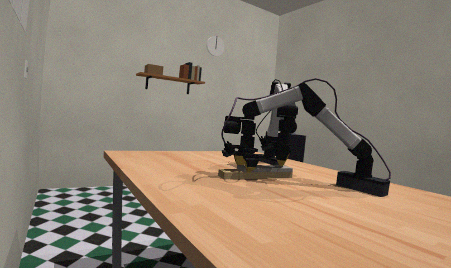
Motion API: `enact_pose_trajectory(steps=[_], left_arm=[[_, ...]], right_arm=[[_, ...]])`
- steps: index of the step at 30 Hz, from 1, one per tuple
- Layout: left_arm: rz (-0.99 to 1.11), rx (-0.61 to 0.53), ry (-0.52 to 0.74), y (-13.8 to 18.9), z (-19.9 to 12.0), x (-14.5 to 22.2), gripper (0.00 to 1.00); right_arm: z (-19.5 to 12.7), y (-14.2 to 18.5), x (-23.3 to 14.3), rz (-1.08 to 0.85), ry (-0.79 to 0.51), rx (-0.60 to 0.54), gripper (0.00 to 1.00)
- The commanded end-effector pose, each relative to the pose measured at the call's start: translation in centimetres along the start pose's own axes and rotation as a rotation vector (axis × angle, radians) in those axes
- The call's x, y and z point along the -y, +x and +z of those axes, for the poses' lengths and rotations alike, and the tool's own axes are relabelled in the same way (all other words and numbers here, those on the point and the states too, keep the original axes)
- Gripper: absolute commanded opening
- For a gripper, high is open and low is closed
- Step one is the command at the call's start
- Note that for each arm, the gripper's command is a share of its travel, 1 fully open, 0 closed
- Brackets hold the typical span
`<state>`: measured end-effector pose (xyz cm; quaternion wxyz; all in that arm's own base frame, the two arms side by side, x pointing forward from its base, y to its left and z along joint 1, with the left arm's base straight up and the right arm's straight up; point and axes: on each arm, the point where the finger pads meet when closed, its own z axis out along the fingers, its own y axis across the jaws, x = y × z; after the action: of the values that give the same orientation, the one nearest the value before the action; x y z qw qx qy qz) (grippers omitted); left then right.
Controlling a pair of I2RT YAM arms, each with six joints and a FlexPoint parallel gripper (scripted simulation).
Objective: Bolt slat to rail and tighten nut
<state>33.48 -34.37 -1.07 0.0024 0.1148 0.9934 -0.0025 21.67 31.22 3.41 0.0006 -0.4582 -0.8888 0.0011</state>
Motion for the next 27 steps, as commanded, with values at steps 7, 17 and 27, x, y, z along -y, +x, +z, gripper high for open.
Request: enact_pose_trajectory(steps=[7, 17, 27], left_arm=[[0.004, 0.017, 0.009, -0.36, -0.69, 0.09, 0.68], [0.004, 0.017, 0.009, -0.36, -0.69, 0.09, 0.68], [0.004, 0.017, 0.009, -0.36, -0.69, 0.09, 0.68]], right_arm=[[-0.4, -0.07, -0.17, 0.007, -0.013, -0.004, 0.14], [-0.41, -0.07, -0.17, 0.007, -0.013, -0.004, 0.14], [-0.45, 0.02, -0.3, 0.004, -0.016, -0.003, 0.36]])
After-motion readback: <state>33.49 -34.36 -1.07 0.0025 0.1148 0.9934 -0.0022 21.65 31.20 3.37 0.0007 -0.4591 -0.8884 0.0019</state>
